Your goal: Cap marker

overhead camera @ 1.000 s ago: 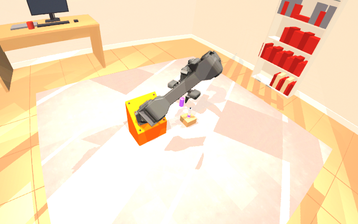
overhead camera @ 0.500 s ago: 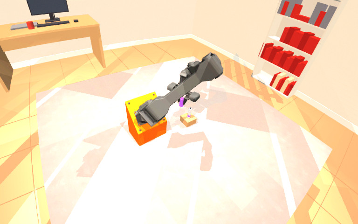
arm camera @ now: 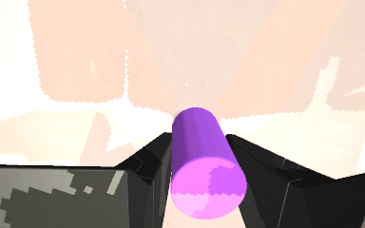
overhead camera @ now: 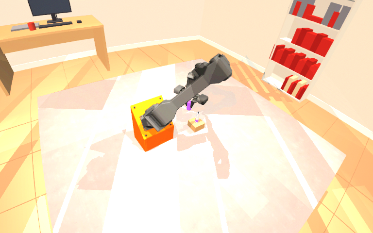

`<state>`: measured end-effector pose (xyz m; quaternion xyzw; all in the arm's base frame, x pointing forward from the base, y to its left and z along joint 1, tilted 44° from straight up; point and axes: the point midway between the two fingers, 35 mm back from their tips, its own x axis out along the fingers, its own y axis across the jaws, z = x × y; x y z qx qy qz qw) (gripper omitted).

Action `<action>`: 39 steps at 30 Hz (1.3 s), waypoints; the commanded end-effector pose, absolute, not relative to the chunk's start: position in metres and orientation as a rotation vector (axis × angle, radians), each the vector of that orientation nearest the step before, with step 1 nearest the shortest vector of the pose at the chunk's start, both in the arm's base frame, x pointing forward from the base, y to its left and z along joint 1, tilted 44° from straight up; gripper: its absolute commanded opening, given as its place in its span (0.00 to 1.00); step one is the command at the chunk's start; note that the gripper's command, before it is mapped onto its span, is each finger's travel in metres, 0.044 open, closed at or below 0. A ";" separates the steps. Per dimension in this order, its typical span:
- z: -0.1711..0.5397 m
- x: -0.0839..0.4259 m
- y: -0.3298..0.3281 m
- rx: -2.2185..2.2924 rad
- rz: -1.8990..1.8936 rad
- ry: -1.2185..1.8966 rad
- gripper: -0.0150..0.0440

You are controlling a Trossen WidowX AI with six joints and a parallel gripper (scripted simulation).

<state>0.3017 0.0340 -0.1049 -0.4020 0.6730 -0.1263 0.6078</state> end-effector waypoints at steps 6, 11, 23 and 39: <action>-0.087 0.303 0.052 -0.916 -0.296 1.546 0.25; -0.076 0.302 0.063 -0.908 -0.303 1.549 0.25; -0.055 0.298 0.069 -0.902 -0.310 1.552 0.25; -0.010 0.285 0.054 -0.904 -0.310 1.554 0.25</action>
